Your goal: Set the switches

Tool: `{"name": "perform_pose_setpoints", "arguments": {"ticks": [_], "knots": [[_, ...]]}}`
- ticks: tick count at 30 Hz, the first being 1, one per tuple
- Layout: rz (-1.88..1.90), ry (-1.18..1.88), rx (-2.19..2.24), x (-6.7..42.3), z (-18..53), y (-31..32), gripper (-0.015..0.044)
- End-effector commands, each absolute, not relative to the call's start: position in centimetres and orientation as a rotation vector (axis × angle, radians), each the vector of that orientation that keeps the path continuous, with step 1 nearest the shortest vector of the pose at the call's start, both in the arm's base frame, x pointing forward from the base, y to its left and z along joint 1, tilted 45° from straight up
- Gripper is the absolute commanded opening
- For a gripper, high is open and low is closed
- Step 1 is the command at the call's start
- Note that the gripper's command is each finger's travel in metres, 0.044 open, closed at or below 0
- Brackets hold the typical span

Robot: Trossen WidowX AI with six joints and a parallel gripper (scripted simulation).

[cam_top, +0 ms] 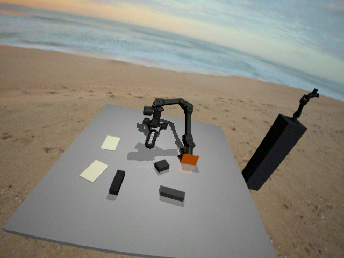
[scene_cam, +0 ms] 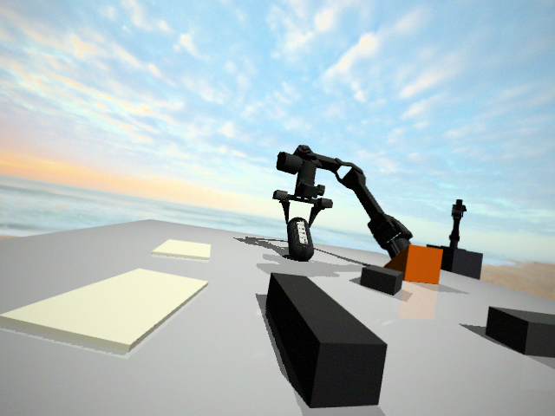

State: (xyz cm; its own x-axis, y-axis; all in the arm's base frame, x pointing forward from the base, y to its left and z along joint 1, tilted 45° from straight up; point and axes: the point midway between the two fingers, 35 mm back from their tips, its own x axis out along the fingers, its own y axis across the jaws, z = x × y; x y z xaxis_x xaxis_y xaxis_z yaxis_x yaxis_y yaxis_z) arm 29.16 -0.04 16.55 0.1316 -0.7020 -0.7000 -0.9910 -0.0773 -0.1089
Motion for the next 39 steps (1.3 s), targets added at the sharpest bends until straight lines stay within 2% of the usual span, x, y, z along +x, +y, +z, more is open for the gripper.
{"name": "perform_pose_setpoints", "arguments": {"ticks": [1,39], "knots": [[0.656,1.618,-1.829,29.3,16.5,0.6,0.0336],[0.657,1.617,-1.828,29.1,15.8,3.6,0.0336]]}}
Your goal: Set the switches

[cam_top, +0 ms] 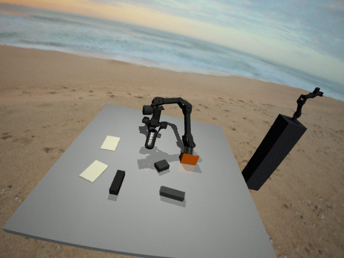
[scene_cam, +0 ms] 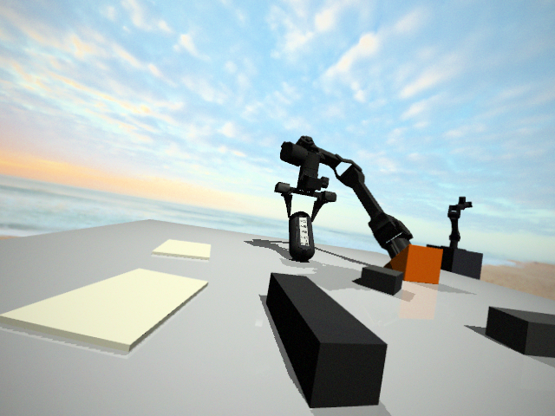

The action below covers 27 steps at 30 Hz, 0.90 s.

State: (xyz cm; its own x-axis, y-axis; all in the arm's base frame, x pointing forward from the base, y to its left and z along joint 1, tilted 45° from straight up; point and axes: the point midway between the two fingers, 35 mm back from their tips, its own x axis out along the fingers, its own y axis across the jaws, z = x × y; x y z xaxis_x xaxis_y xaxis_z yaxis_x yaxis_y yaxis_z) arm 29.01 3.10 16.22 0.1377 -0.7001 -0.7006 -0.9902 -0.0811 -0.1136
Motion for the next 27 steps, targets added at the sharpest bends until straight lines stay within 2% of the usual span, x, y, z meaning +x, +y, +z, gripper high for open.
{"name": "perform_pose_setpoints", "arguments": {"ticks": [1,27], "knots": [[0.657,1.617,-1.828,29.1,15.8,3.7,0.0336],[0.658,1.617,-1.827,29.0,15.4,5.6,0.0336]]}}
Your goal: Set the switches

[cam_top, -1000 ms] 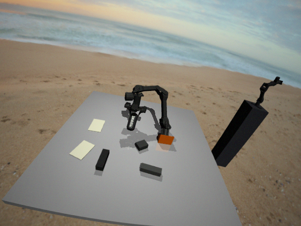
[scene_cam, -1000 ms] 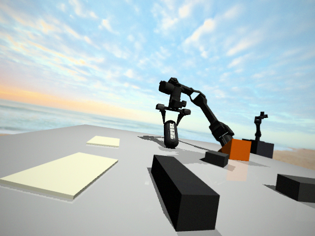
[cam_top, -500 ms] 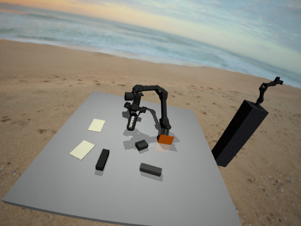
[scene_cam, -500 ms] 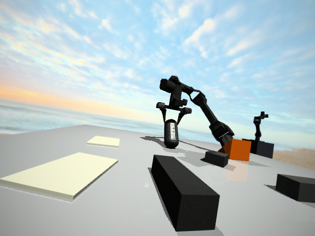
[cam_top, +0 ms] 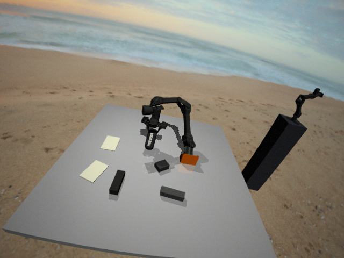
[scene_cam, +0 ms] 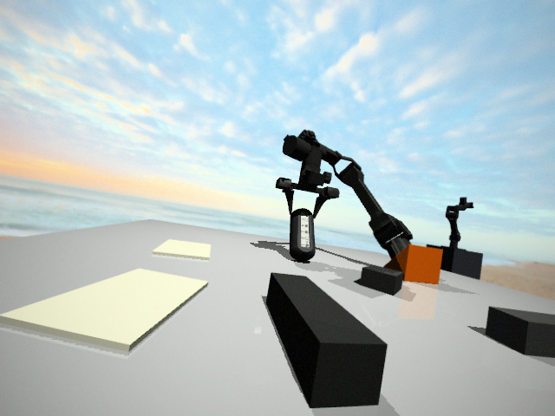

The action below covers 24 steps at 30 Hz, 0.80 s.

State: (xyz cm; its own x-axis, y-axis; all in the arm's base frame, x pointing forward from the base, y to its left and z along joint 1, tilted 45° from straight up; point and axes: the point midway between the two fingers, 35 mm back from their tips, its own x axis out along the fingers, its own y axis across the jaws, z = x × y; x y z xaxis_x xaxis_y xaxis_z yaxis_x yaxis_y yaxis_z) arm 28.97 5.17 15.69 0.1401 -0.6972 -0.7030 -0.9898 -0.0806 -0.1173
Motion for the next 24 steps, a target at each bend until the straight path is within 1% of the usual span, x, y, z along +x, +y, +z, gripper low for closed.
{"name": "perform_pose_setpoints", "arguments": {"ticks": [1,24], "knots": [[0.658,1.617,-1.827,29.0,15.4,5.7,0.0336],[0.659,1.617,-1.827,28.9,14.5,7.4,0.0336]]}}
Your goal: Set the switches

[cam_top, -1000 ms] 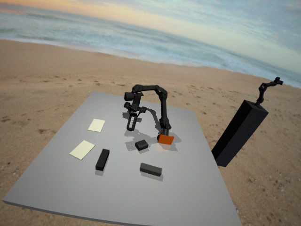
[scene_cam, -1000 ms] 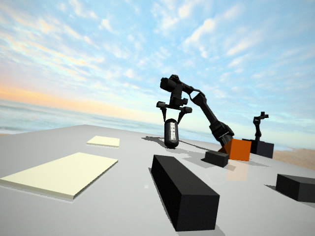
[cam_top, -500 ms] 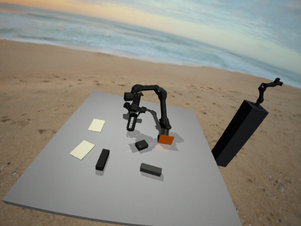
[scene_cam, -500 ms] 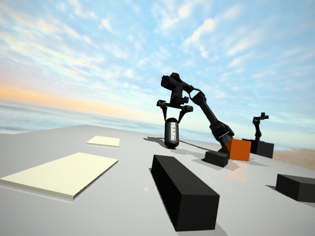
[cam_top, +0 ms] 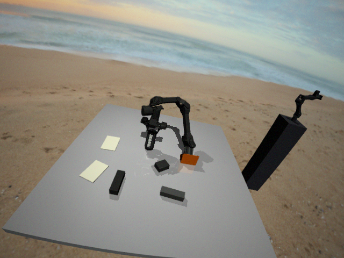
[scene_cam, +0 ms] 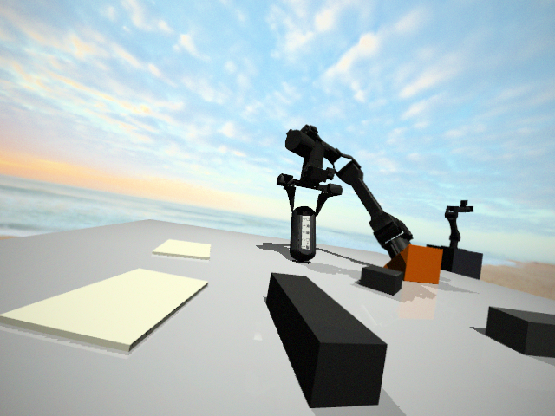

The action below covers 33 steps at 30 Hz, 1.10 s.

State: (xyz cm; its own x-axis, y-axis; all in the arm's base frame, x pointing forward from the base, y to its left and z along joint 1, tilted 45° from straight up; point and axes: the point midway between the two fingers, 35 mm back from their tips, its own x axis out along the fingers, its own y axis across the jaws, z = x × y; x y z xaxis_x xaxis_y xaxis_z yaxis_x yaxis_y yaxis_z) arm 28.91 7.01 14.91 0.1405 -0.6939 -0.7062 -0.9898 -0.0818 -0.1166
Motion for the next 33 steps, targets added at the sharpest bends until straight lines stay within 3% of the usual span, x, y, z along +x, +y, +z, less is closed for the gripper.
{"name": "perform_pose_setpoints", "arguments": {"ticks": [1,33], "knots": [[0.659,1.617,-1.827,28.9,14.5,7.4,0.0336],[0.659,1.616,-1.826,28.9,13.3,9.2,0.0336]]}}
